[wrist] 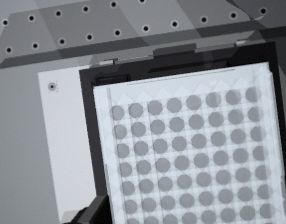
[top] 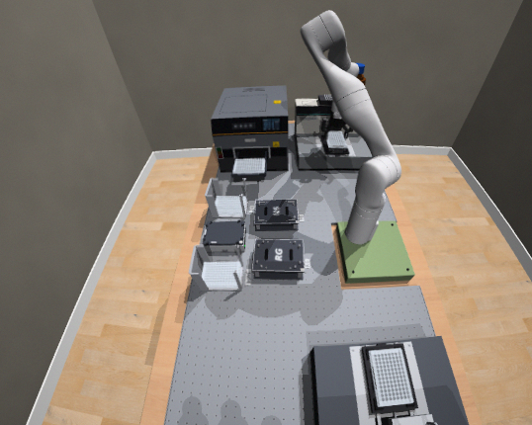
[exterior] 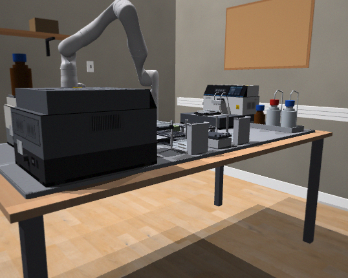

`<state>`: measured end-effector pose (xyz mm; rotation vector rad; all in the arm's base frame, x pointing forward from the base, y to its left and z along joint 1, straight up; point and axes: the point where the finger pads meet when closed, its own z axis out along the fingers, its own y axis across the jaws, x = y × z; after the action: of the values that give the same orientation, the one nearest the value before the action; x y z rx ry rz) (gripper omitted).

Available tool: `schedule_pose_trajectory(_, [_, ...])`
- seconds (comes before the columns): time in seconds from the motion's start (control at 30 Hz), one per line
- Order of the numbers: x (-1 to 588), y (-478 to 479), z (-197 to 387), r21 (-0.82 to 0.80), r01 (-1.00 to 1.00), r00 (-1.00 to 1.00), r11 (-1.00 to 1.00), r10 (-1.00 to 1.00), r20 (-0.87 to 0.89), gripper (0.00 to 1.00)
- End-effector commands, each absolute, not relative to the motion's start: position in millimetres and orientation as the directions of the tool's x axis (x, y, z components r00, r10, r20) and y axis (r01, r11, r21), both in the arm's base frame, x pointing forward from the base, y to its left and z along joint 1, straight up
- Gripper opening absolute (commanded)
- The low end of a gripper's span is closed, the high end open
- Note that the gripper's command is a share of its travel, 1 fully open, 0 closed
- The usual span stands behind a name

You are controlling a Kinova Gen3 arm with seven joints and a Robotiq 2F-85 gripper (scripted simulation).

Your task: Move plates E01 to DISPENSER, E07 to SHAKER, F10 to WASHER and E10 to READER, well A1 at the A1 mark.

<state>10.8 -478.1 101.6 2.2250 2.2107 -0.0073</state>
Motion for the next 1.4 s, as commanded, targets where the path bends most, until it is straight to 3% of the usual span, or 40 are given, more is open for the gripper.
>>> schedule_pose_trajectory(0.0, [10.8, -478.5, 105.4, 0.001, 1.0, 0.006, -0.006, 1.0, -0.008, 0.94])
schedule_pose_trajectory(1.37, [10.8, -478.1, 154.7, 0.001, 1.0, 0.006, -0.006, 1.0, -0.008, 0.94])
